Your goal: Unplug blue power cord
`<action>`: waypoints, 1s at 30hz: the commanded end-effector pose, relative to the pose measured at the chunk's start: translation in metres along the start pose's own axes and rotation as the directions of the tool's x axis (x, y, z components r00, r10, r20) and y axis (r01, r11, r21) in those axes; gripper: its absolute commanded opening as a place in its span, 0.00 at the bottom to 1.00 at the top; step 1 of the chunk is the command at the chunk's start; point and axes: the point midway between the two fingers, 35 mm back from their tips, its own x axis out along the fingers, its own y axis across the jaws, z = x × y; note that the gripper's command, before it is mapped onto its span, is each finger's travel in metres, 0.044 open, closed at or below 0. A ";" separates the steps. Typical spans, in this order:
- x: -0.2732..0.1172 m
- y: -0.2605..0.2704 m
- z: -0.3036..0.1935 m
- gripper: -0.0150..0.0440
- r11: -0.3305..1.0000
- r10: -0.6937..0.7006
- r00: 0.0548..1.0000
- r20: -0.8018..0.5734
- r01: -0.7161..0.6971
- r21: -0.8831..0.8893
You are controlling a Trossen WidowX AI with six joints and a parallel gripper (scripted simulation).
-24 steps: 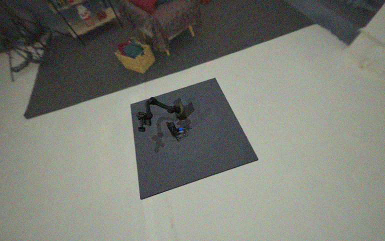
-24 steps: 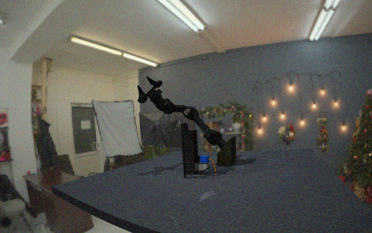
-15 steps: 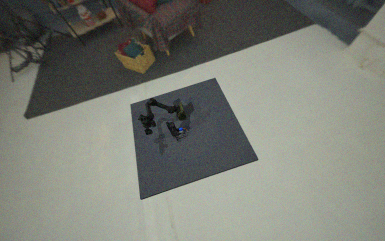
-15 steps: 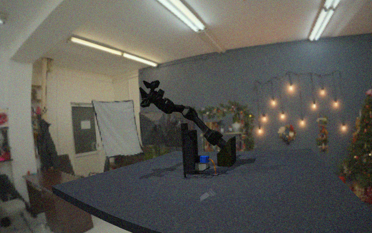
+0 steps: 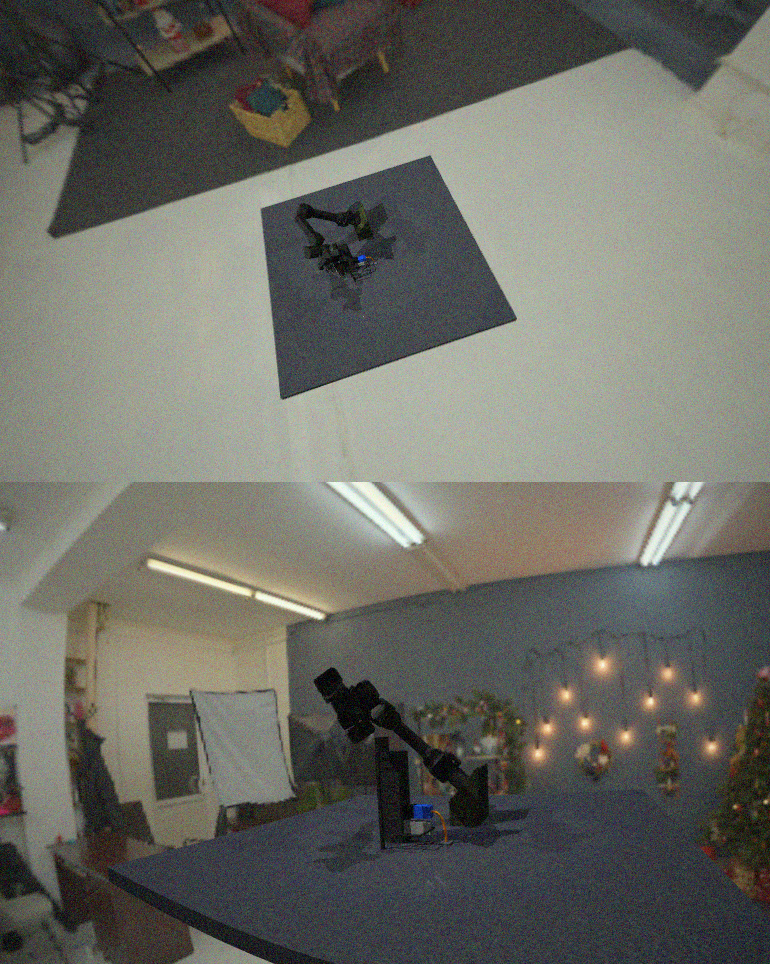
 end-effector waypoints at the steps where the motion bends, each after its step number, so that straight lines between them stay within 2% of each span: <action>1: 0.015 0.063 0.022 0.53 0.963 0.231 0.973 0.003 -0.229 0.145; 8: 0.010 0.156 0.050 0.53 0.787 0.563 0.826 -0.031 -0.525 0.323; 13: -0.017 0.226 0.068 0.53 0.599 0.785 0.611 -0.100 -0.709 0.372; 17: -0.050 0.271 0.076 0.53 0.448 0.894 0.401 -0.201 -0.813 0.373; 21: -0.096 0.305 0.075 0.53 0.295 0.914 0.154 -0.376 -0.889 0.351; 23: -0.115 0.313 0.072 0.53 0.242 0.883 0.065 -0.465 -0.912 0.332; 25: -0.121 0.314 0.070 0.53 0.225 0.867 0.037 -0.497 -0.919 0.324; 30: -0.121 0.314 0.070 0.53 0.225 0.867 0.037 -0.497 -0.919 0.324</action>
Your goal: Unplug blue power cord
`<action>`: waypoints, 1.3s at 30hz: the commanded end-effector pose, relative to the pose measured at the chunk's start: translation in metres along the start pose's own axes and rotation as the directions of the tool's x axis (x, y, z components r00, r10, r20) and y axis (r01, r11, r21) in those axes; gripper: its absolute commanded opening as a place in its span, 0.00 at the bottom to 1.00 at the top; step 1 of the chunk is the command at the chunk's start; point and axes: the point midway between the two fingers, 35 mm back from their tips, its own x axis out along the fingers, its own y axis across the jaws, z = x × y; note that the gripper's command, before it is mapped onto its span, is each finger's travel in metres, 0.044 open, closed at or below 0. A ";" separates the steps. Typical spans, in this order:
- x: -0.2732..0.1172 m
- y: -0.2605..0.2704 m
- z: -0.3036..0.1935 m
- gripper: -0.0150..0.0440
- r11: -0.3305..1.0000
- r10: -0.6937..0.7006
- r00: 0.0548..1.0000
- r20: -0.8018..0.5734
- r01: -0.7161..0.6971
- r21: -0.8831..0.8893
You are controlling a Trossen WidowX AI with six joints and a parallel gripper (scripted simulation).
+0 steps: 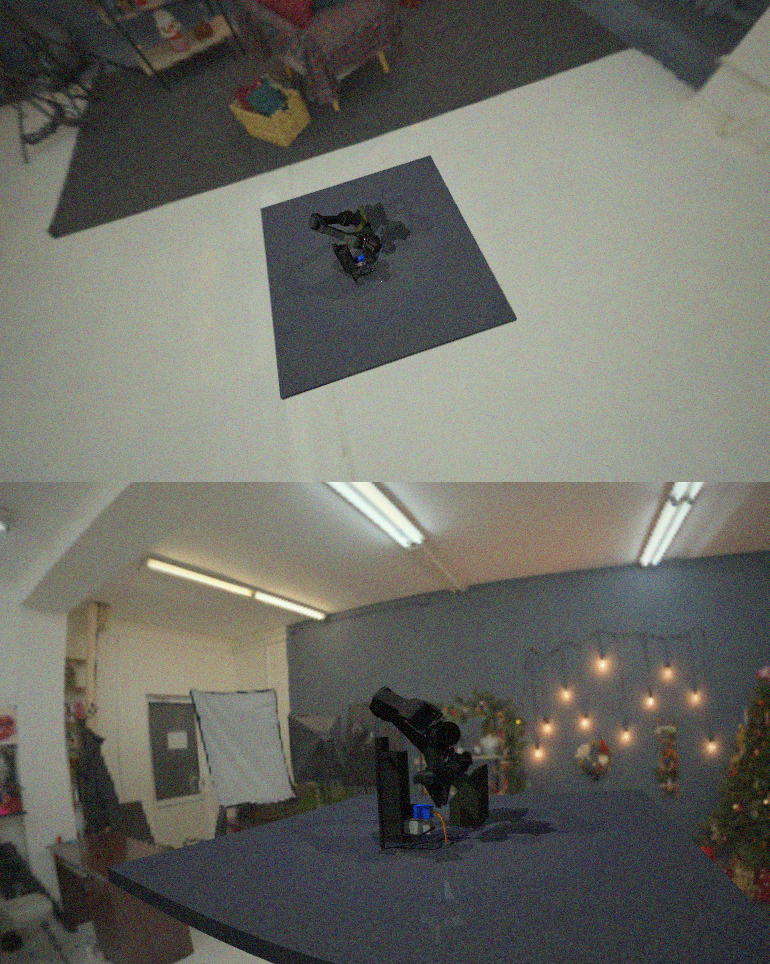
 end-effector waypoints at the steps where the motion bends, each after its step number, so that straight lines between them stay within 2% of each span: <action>1: 0.000 0.002 -0.002 0.53 1.000 0.001 1.000 -0.028 -0.001 -0.004; 39: 0.005 0.002 -0.043 0.53 1.000 0.001 1.000 -0.030 -0.002 -0.005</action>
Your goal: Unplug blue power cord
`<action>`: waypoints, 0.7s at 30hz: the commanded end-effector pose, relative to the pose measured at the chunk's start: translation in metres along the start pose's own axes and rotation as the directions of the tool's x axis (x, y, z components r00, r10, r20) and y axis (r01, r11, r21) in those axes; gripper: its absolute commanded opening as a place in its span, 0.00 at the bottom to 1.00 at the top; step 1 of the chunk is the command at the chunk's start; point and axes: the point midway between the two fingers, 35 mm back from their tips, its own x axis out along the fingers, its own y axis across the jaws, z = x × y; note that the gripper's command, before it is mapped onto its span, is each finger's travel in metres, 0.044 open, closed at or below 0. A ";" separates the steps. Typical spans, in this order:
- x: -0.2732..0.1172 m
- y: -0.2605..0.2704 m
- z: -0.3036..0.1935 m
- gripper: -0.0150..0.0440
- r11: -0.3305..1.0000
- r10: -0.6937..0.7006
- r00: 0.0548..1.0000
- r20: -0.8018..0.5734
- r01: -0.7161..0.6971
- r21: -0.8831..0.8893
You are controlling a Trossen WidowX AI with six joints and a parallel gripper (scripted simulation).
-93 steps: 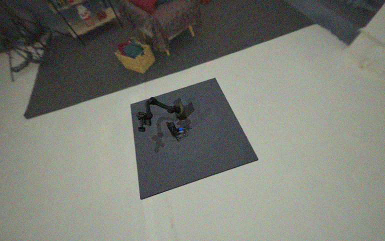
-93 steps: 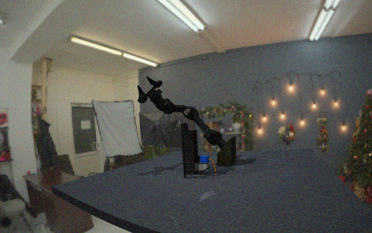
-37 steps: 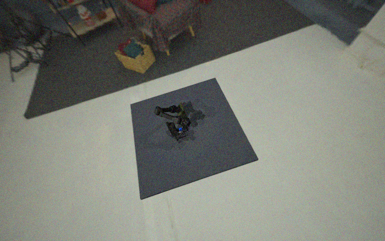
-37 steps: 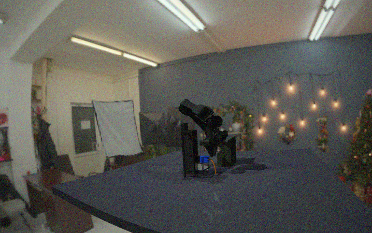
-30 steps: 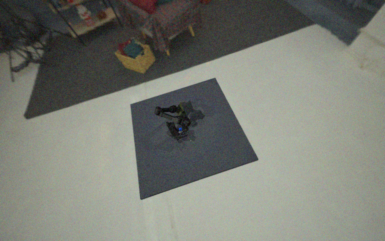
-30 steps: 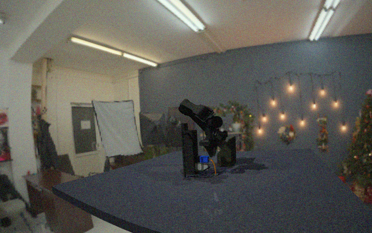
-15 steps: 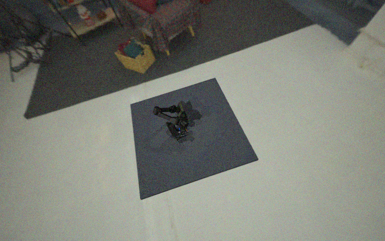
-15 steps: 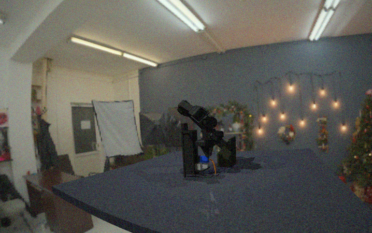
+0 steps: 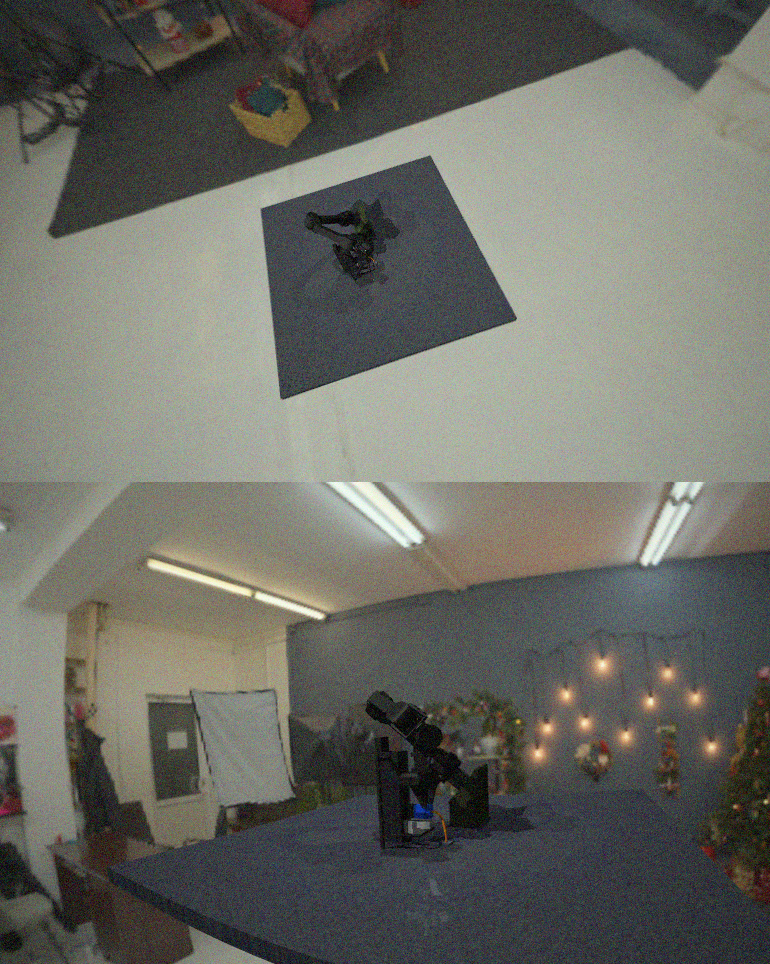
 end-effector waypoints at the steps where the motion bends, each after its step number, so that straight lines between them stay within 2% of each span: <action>1: 0.004 0.000 -0.001 0.53 1.000 -0.005 1.000 -0.001 0.005 -0.001; 5: 0.008 0.000 -0.001 0.53 1.000 -0.005 1.000 -0.001 0.005 -0.001; 9: 0.006 0.000 -0.001 0.35 1.000 -0.001 1.000 0.001 0.001 0.003; 17: 0.006 0.000 -0.001 0.26 1.000 -0.001 1.000 0.001 0.001 0.003; 21: 0.006 -0.001 0.002 0.25 1.000 -0.001 1.000 0.001 0.001 0.002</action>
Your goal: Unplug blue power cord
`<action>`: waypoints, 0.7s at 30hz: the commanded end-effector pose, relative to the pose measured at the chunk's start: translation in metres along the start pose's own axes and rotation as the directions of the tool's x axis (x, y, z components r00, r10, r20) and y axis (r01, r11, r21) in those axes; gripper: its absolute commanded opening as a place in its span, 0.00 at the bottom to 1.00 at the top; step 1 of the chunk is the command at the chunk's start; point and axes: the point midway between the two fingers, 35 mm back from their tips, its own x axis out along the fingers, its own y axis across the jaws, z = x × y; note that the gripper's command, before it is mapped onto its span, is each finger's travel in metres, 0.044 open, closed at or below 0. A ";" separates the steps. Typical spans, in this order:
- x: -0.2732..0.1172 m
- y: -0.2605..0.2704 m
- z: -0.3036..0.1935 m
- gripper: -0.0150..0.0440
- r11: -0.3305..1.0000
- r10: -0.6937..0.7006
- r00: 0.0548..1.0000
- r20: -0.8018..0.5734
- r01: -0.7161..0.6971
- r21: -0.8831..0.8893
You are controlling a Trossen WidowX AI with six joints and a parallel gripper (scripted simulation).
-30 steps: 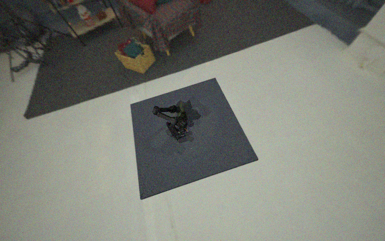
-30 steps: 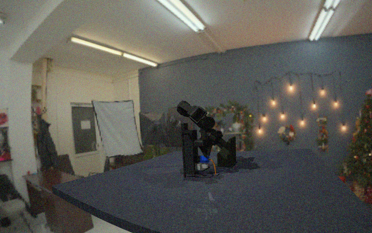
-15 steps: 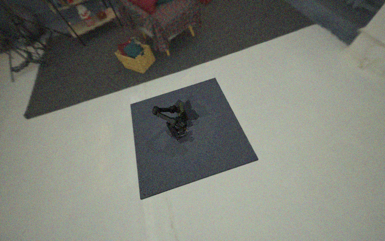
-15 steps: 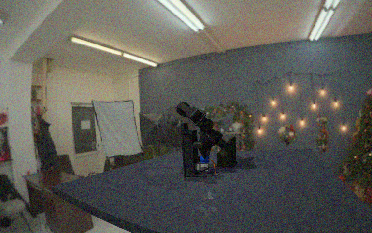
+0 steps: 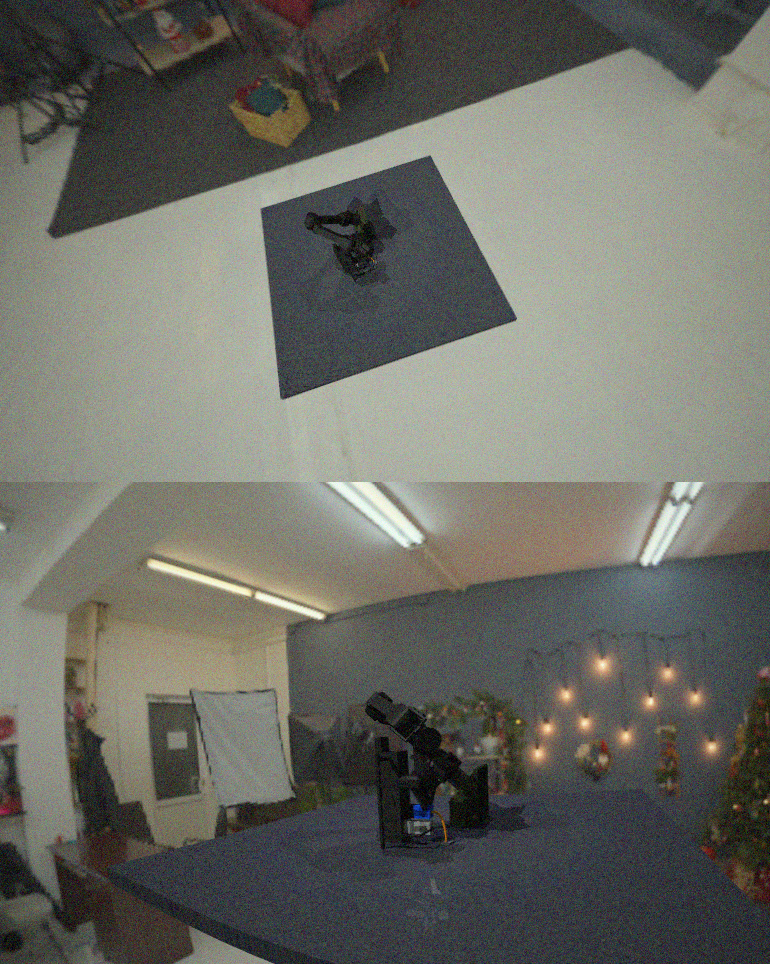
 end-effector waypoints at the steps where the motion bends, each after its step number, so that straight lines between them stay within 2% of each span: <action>1: -0.001 -0.001 0.004 0.25 1.000 -0.001 1.000 0.002 0.001 0.000; 21: -0.003 -0.002 0.036 0.25 1.000 -0.003 1.000 0.006 0.003 -0.001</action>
